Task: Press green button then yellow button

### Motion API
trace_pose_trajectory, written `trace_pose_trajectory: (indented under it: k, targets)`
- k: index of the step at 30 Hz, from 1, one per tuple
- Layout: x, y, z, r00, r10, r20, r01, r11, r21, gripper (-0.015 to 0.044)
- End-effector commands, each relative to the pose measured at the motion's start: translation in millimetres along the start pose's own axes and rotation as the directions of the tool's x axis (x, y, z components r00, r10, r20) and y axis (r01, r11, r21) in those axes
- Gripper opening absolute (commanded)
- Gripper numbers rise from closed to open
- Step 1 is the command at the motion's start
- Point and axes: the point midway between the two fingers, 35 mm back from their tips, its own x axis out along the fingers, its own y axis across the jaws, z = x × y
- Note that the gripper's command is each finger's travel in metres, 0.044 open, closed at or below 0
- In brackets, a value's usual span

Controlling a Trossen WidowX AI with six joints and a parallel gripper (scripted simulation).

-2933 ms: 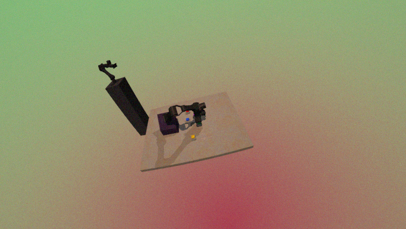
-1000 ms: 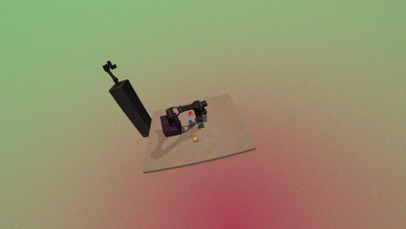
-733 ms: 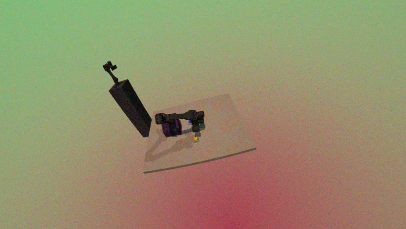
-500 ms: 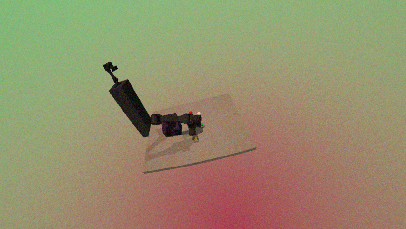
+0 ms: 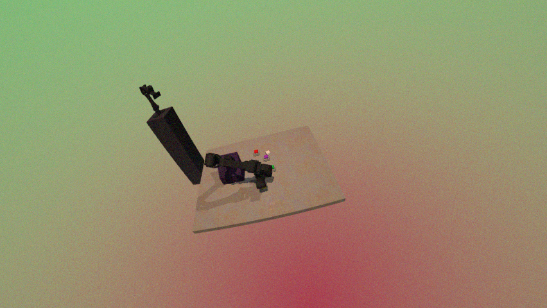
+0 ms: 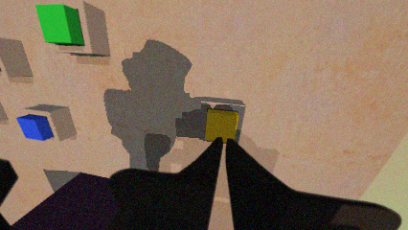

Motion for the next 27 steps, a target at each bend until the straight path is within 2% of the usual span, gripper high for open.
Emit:
trace_pose_trajectory:
  k: [1,19,27]
  targets:
    - [7,1,0,1.000,0.006,0.001,-0.006,1.000,-0.007,0.0020]
    - [36,2,-1,1.000,0.004,0.000,-0.004,1.000,-0.008,0.0020]
    - [37,1,-1,1.000,0.004,0.000,-0.004,1.000,-0.008,0.0020]
